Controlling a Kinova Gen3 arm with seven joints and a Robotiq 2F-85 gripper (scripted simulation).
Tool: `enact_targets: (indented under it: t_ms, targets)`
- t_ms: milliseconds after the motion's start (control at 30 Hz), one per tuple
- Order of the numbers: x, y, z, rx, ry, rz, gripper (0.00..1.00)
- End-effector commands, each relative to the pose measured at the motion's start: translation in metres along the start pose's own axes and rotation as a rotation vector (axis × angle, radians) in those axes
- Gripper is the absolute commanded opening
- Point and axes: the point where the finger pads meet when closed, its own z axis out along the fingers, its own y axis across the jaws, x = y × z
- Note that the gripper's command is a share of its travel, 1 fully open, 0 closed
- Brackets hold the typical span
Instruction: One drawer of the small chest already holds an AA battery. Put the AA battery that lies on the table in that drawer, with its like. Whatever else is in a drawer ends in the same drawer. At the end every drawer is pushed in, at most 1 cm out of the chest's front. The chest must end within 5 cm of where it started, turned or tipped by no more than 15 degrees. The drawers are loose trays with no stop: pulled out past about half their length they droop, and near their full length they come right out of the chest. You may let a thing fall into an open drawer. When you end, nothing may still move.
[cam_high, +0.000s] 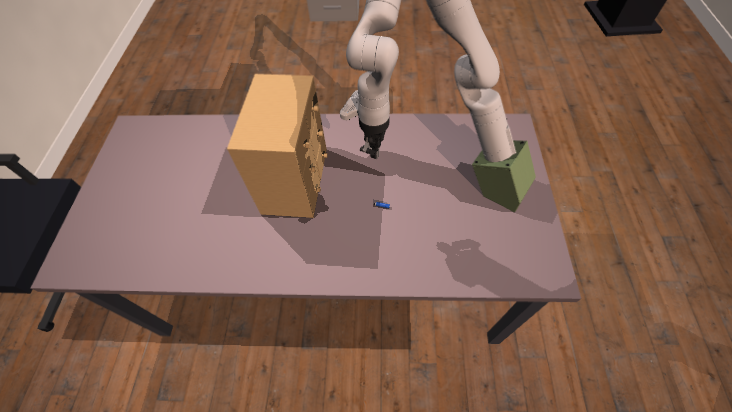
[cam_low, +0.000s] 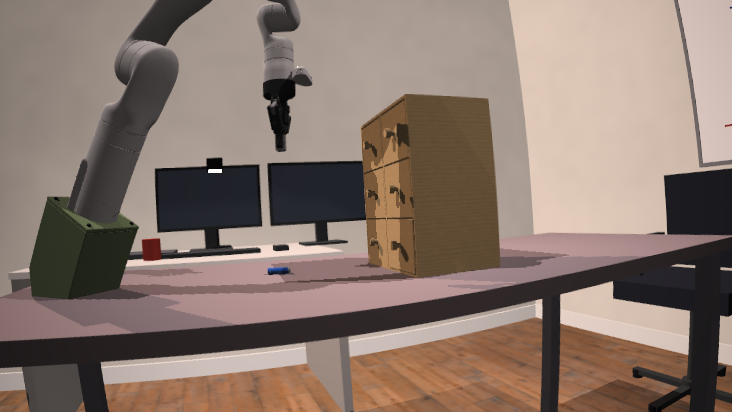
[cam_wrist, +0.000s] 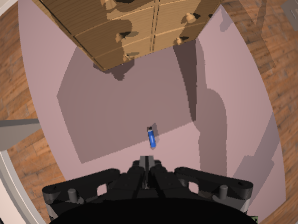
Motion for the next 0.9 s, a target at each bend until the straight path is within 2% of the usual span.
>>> enact_targets:
  t_ms: [0, 467, 867]
  targets:
    - [0.002, 0.002, -0.002, 0.005, 0.001, -0.014, 0.0]
    - [0.008, 0.014, -0.006, 0.005, 0.001, -0.208, 0.0]
    - [0.01, 0.019, -0.007, 0.005, 0.001, -0.292, 0.0]
